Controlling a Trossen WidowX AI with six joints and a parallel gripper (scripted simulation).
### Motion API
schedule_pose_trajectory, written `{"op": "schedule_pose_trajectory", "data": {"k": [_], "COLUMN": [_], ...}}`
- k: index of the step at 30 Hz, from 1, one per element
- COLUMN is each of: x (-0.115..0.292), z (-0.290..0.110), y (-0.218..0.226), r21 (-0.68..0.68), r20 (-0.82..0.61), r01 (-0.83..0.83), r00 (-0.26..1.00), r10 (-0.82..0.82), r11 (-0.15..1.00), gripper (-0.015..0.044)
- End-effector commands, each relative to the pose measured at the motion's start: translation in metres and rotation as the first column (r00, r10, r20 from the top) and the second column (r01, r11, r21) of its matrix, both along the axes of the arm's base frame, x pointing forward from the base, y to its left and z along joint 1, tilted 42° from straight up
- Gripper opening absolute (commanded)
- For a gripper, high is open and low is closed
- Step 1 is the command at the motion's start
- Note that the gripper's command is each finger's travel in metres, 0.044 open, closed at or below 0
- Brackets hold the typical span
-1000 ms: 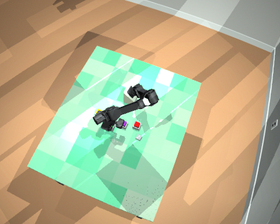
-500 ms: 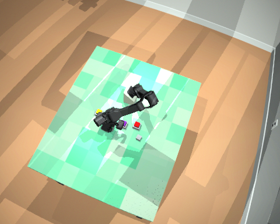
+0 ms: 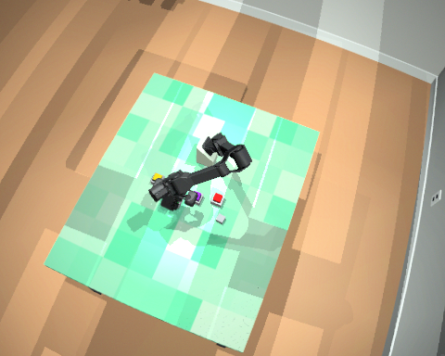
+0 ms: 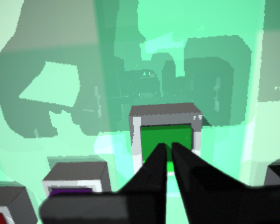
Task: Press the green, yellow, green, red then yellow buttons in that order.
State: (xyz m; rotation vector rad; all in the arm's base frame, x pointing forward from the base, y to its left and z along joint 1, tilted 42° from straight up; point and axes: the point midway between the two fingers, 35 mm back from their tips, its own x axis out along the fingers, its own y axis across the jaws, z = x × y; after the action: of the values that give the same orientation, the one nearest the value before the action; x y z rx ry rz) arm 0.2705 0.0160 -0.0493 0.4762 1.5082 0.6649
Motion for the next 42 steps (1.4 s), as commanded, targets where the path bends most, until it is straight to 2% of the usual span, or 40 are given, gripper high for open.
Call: {"op": "schedule_pose_trajectory", "data": {"k": [1, 6, 12, 17, 22, 28, 35, 38, 42], "x": [-0.002, 0.0, 0.001, 0.004, 0.004, -0.015, -0.066, -0.087, -0.088], "z": [-0.001, 0.023, 0.026, 0.068, 0.07, 0.115, 0.166, 0.178, 0.178], "y": [0.001, -0.02, -0.023, -0.061, -0.063, -0.023, 0.033, 0.048, 0.049], "r21": [0.004, 0.002, 0.002, 0.0, 0.0, -0.005, 0.001, 0.007, 0.008], "r20": [-0.01, -0.009, -0.01, -0.011, -0.011, -0.013, -0.016, -0.018, -0.018], "r01": [0.004, 0.004, 0.004, 0.004, 0.004, 0.007, 0.006, 0.004, 0.004], "r00": [1.0, 1.0, 1.0, 1.0, 1.0, 1.0, 1.0, 1.0, 1.0], "r10": [-0.004, -0.004, -0.004, -0.004, -0.004, -0.007, -0.006, -0.004, -0.004], "r11": [1.0, 1.0, 1.0, 1.0, 1.0, 1.0, 1.0, 1.0, 1.0], "gripper": [0.002, 0.002, 0.002, 0.002, 0.002, 0.002, 0.002, 0.002, 0.002]}}
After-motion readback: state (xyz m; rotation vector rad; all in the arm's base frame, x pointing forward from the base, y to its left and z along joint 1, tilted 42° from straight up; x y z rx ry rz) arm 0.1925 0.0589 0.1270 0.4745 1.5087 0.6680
